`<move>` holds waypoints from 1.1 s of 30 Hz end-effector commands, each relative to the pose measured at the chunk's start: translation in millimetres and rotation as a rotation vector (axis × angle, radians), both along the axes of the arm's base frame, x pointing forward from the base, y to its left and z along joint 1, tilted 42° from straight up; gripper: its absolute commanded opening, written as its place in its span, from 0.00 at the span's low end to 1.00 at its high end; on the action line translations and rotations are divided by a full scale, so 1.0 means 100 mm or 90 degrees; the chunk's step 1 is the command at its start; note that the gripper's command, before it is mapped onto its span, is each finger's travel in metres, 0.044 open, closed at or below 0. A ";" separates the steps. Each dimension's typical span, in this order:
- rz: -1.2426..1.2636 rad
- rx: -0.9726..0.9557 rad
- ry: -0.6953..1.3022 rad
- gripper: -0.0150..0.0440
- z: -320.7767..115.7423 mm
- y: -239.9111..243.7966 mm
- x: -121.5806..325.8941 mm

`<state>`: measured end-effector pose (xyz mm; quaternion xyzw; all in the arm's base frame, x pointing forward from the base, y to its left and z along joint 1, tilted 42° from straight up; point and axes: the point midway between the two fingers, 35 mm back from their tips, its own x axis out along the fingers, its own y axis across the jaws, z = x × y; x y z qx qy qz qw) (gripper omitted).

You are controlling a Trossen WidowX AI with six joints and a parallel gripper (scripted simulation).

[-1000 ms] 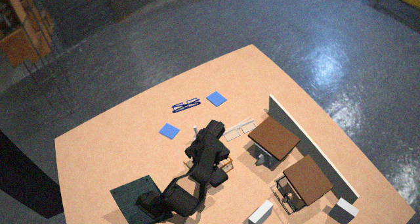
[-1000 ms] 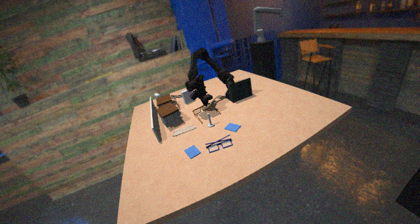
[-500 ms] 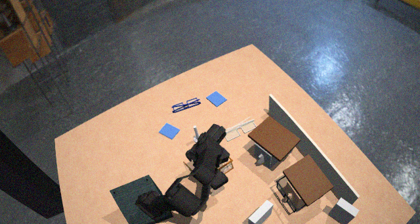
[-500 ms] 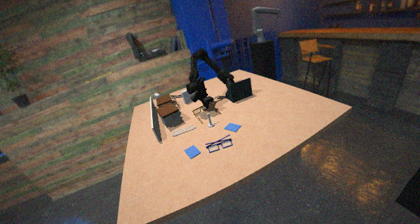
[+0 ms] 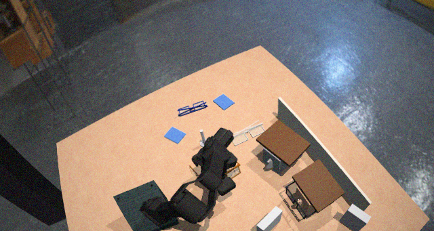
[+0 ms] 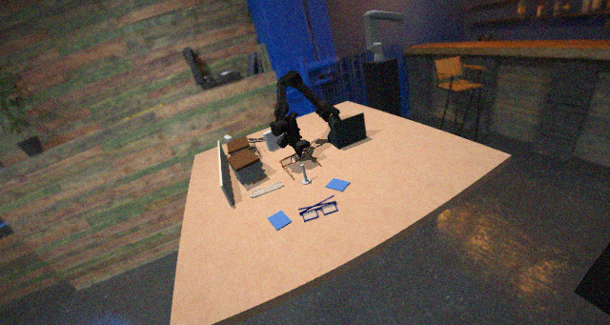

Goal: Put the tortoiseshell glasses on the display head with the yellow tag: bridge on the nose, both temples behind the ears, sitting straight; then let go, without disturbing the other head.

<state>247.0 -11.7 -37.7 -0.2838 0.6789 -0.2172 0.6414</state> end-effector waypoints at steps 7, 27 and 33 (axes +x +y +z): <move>0.000 0.000 0.000 0.25 0.00 0.00 0.00; 0.001 -0.001 0.006 0.25 0.68 0.71 0.01; -0.012 -0.006 -0.020 0.25 0.67 0.75 0.00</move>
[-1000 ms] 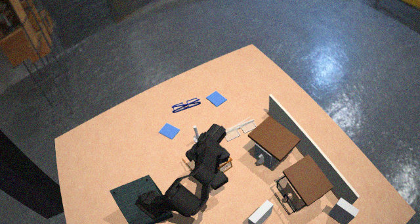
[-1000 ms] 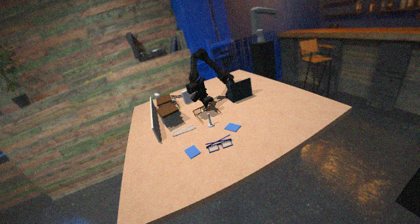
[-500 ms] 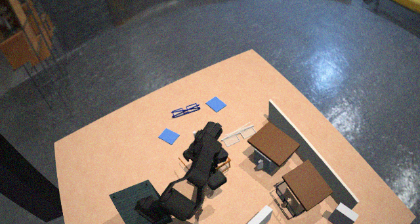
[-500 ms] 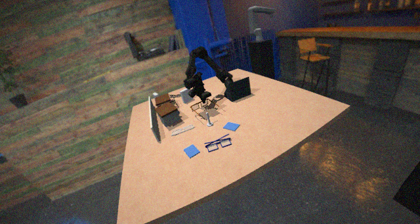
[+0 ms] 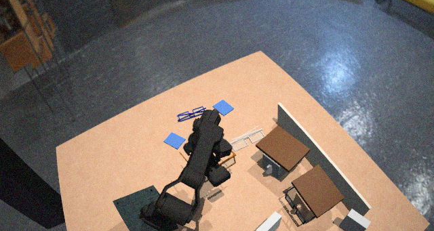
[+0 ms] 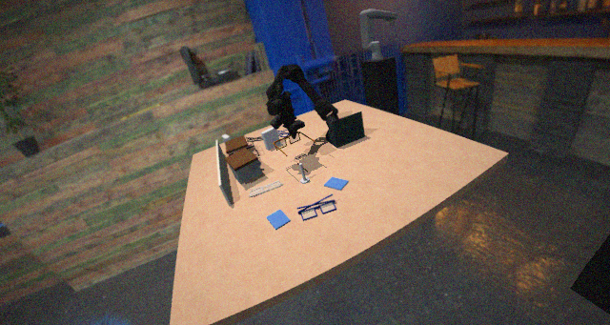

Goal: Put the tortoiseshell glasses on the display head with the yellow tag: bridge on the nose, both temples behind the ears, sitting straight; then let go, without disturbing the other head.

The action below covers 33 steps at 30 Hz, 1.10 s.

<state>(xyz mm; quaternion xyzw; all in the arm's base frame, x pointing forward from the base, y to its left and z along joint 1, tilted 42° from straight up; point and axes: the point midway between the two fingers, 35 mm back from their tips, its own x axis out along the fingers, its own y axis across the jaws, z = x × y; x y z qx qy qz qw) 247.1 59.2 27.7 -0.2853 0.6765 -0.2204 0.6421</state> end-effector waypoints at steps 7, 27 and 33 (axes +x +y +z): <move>-0.064 -0.017 -0.123 0.25 0.01 0.18 -0.05; -0.209 0.007 -0.453 0.25 -0.01 0.58 -0.21; -0.252 0.037 -0.551 0.25 -0.02 0.70 -0.27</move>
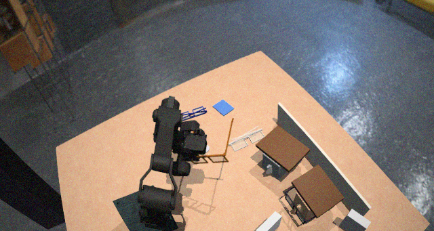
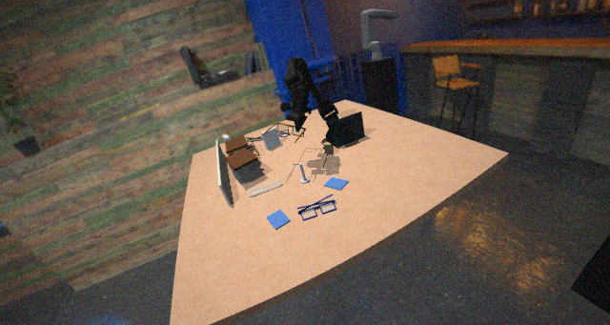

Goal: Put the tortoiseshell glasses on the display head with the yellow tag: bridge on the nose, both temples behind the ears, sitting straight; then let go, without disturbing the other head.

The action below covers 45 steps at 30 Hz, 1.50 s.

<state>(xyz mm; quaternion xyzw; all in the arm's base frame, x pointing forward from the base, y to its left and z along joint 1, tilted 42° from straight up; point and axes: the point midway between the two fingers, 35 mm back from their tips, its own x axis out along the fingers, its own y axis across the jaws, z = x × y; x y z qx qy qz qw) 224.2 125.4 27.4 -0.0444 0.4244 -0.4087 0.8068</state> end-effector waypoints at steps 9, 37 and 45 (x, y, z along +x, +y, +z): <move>-0.065 0.066 -0.204 0.25 -0.02 0.21 -0.15; -0.177 0.311 -0.546 0.28 -0.01 0.64 -0.48; -0.177 0.311 -0.546 0.25 -0.01 0.64 -0.48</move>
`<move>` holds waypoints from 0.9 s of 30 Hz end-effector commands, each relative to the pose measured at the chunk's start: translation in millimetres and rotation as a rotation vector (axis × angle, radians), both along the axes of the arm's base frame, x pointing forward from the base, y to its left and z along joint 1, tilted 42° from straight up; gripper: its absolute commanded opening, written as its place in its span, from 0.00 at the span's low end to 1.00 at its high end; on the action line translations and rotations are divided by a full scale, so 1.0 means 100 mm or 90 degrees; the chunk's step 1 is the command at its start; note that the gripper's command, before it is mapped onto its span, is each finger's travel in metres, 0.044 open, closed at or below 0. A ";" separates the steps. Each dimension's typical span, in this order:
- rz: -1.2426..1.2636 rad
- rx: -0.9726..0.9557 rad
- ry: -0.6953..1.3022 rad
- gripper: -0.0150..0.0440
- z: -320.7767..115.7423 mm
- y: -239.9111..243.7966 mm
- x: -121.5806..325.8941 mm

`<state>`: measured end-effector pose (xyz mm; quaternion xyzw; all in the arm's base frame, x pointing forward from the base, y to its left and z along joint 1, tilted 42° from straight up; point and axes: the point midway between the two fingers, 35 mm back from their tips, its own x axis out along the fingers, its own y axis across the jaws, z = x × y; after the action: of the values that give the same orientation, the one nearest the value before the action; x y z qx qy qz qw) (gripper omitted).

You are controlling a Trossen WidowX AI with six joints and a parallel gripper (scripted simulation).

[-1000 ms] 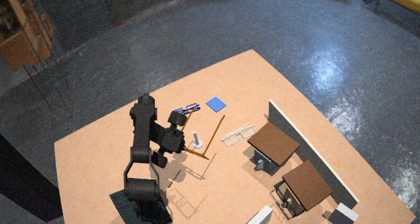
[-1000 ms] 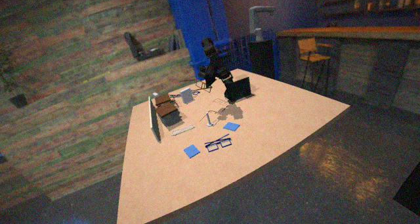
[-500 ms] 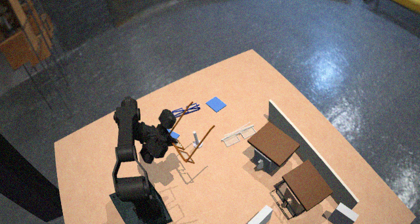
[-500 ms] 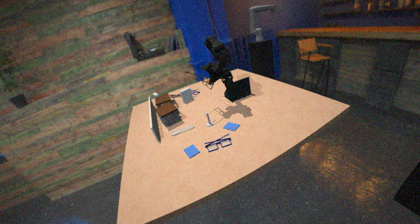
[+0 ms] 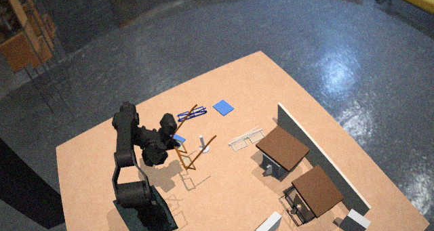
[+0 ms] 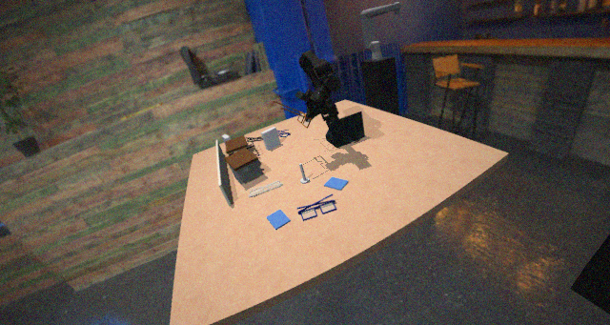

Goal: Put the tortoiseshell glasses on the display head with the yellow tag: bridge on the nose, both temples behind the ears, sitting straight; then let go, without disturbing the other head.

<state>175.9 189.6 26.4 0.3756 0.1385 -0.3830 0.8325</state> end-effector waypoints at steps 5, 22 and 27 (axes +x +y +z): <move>0.001 -0.001 0.002 0.25 0.00 0.00 0.00; -0.026 -0.022 0.040 0.25 0.03 -0.11 0.12; -0.055 -0.041 0.086 0.25 0.07 -0.25 0.26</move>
<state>193.6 171.9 30.3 0.3410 0.1549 -0.4272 0.8230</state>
